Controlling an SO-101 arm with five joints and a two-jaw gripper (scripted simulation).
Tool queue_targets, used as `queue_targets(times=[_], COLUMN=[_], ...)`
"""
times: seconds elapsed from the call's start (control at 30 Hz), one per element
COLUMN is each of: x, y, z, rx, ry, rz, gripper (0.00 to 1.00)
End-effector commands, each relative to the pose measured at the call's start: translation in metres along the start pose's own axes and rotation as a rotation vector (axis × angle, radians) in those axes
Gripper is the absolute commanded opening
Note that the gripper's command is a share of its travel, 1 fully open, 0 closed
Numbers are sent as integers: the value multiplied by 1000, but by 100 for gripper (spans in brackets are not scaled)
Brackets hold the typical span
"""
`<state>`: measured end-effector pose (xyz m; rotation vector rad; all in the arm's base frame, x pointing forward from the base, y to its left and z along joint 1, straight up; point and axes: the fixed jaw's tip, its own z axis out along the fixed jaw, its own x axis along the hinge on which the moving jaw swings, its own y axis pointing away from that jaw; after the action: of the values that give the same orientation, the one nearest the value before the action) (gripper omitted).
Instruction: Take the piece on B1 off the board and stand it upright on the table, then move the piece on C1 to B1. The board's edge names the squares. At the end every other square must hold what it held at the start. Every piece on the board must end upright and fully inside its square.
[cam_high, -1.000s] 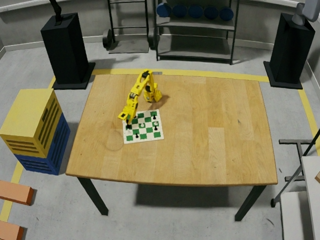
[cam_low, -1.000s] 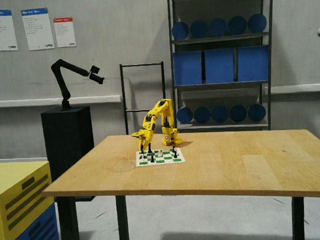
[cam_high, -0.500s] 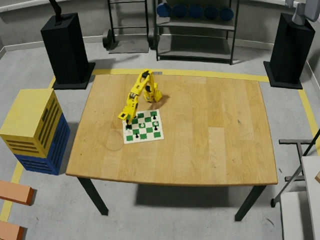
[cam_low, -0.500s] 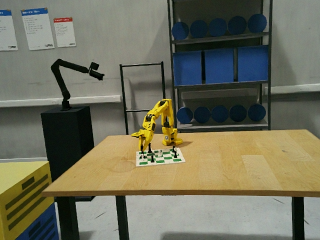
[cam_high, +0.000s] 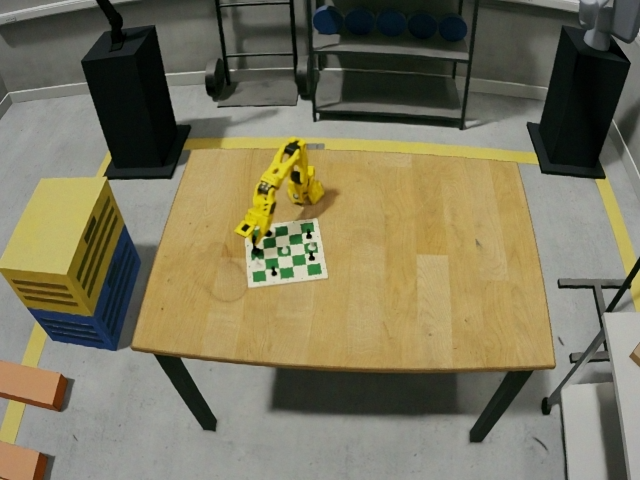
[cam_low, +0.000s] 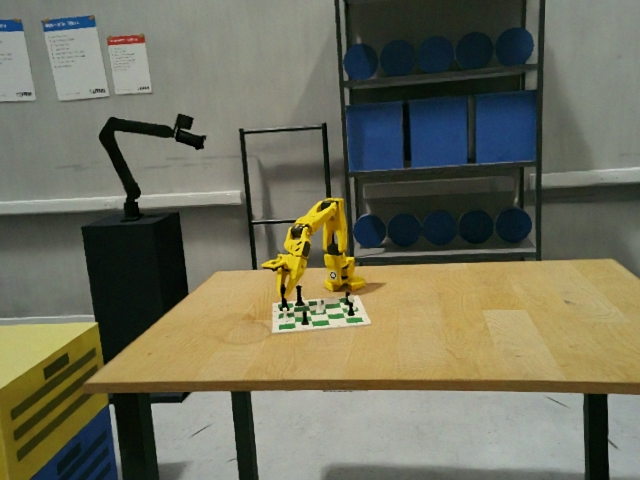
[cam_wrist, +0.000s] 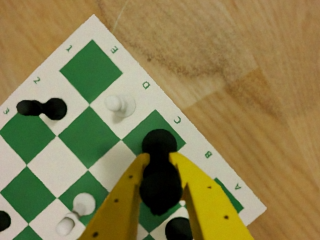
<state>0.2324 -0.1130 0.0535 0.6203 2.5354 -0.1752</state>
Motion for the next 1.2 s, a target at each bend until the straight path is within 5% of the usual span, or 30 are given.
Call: queue_targets(times=[0.0,0.63,1.17], x=[-7,-23,-23], y=[-3,-3,-4], z=[-10,-39,-44], rx=[5,5,8], ry=[-9,-10,-9], rz=[1,1,6], gripper=[0,0,0])
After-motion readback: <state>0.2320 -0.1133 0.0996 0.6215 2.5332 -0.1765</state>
